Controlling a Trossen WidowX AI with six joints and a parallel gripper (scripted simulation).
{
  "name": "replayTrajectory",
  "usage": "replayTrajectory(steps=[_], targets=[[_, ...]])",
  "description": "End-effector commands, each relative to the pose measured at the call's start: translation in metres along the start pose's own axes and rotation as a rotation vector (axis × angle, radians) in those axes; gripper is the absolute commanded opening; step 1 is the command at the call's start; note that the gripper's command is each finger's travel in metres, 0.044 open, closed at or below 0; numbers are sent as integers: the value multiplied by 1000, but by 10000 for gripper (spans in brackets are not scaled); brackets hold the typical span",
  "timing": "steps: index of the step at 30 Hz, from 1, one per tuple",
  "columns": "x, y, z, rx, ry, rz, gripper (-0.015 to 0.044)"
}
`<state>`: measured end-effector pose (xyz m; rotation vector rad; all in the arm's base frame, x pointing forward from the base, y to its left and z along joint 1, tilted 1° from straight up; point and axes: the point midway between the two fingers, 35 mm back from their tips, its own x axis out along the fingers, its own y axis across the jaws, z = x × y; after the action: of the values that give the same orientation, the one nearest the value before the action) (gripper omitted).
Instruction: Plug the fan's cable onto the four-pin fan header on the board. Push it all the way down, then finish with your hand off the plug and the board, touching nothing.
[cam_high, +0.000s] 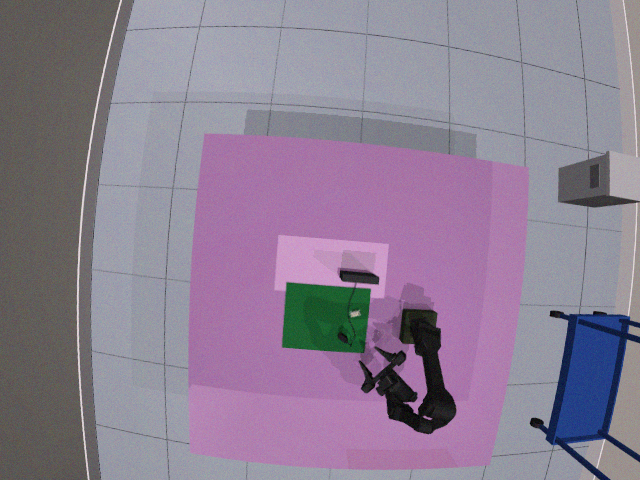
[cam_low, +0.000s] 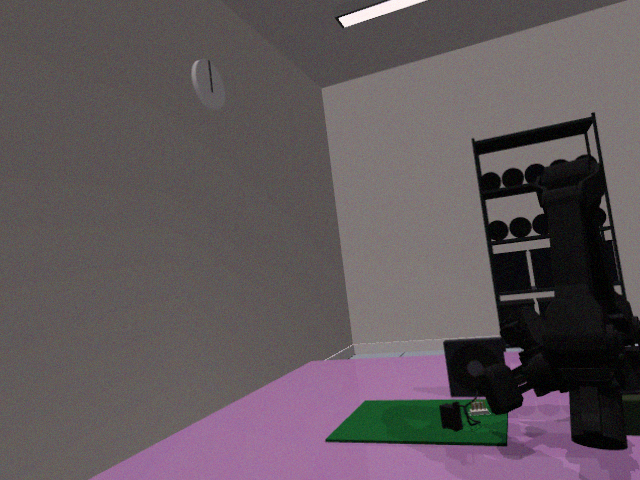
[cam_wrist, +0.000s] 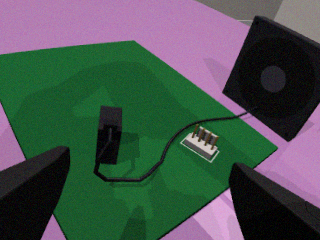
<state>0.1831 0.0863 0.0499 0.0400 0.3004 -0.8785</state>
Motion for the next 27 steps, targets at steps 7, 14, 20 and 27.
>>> replayTrajectory(steps=[7, 14, 20, 27], targets=[[9, -10, 2, -65, 207, -181, 440], [13, -14, 3, -104, 371, -259, 440], [14, -16, 5, -131, 520, -294, 440], [13, -15, 9, -151, 696, -294, 440]])
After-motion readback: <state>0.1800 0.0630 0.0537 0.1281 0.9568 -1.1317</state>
